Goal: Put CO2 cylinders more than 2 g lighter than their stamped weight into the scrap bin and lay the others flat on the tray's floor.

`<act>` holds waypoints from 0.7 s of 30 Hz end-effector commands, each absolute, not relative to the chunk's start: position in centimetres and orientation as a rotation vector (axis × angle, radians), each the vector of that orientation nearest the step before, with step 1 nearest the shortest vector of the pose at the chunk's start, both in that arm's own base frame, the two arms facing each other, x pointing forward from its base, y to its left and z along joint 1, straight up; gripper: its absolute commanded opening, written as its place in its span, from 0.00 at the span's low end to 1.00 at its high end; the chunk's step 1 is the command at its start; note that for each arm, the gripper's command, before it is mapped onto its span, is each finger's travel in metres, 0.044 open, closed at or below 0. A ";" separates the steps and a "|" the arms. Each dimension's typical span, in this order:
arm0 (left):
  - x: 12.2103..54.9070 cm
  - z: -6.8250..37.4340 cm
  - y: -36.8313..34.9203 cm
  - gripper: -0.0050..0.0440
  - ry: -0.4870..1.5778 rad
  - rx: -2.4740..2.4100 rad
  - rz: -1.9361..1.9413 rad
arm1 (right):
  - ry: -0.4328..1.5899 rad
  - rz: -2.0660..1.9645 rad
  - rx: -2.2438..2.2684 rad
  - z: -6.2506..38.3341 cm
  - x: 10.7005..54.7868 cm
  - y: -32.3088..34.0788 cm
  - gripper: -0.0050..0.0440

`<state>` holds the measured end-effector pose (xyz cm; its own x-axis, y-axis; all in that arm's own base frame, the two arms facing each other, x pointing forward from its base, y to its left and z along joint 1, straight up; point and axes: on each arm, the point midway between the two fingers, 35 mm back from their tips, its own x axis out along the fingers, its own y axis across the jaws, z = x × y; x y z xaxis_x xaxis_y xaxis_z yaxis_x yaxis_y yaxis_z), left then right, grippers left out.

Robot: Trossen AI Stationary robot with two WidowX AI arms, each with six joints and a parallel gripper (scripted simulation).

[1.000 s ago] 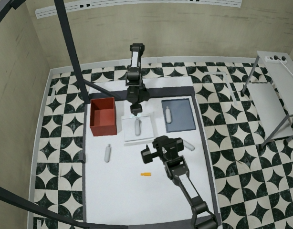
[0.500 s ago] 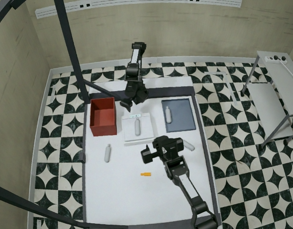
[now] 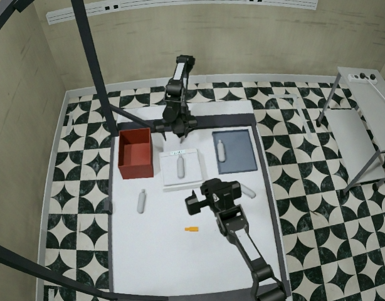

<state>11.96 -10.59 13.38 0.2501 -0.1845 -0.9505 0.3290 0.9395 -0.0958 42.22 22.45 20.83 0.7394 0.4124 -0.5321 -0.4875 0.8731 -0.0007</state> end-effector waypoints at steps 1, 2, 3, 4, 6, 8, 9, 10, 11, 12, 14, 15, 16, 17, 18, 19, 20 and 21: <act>11.6 13.1 -10.4 1.00 1.215 0.271 -0.487 | 0.517 0.495 -0.135 22.3 42.3 22.5 1.00; 11.5 13.1 -10.3 1.00 1.204 0.299 -0.509 | 0.517 0.495 -0.135 22.3 42.3 22.5 1.00; 11.5 13.0 -10.3 1.00 1.194 0.323 -0.528 | 0.517 0.495 -0.135 22.3 42.3 22.5 1.00; 11.4 12.9 -10.3 1.00 1.181 0.355 -0.553 | 0.517 0.495 -0.135 22.3 42.3 22.5 1.00; 11.3 12.8 -10.2 1.00 1.167 0.389 -0.579 | 0.517 0.495 -0.135 22.3 42.3 22.5 1.00; 11.3 12.8 -10.2 1.00 1.167 0.389 -0.579 | 0.517 0.495 -0.135 22.3 42.3 22.5 1.00; 11.3 12.8 -10.2 1.00 1.163 0.399 -0.586 | 0.517 0.495 -0.135 22.3 42.3 22.5 1.00; 11.2 12.8 -10.2 1.00 1.158 0.409 -0.594 | 0.517 0.495 -0.135 22.3 42.3 22.5 1.00; 11.2 12.8 -10.2 1.00 1.158 0.410 -0.595 | 0.517 0.495 -0.135 22.3 42.3 22.5 1.00; 11.2 12.7 -10.2 1.00 1.164 0.413 -0.593 | 0.517 0.495 -0.135 22.3 42.3 22.5 1.00; 11.2 12.6 -10.2 1.00 1.167 0.415 -0.593 | 0.517 0.495 -0.135 22.3 42.3 22.5 1.00; 11.2 12.6 -10.2 1.00 1.168 0.415 -0.593 | 0.517 0.495 -0.135 22.3 42.3 22.5 1.00; 11.2 12.6 -10.2 1.00 1.168 0.415 -0.593 | 0.517 0.495 -0.135 22.3 42.3 22.5 1.00; 11.2 12.6 -10.2 1.00 1.168 0.415 -0.593 | 0.517 0.495 -0.135 22.3 42.3 22.5 1.00; 11.2 12.6 -10.2 1.00 1.168 0.415 -0.593 | 0.517 0.495 -0.135 22.3 42.3 22.5 1.00; 11.2 12.6 -10.2 1.00 1.168 0.415 -0.593 | 0.517 0.495 -0.135 22.3 42.3 22.5 1.00; 11.2 12.6 -10.2 1.00 1.167 0.415 -0.593 | 0.517 0.495 -0.135 22.3 42.3 22.5 1.00; 11.2 12.6 -10.2 1.00 1.167 0.415 -0.593 | 0.517 0.495 -0.135 22.3 42.3 22.5 1.00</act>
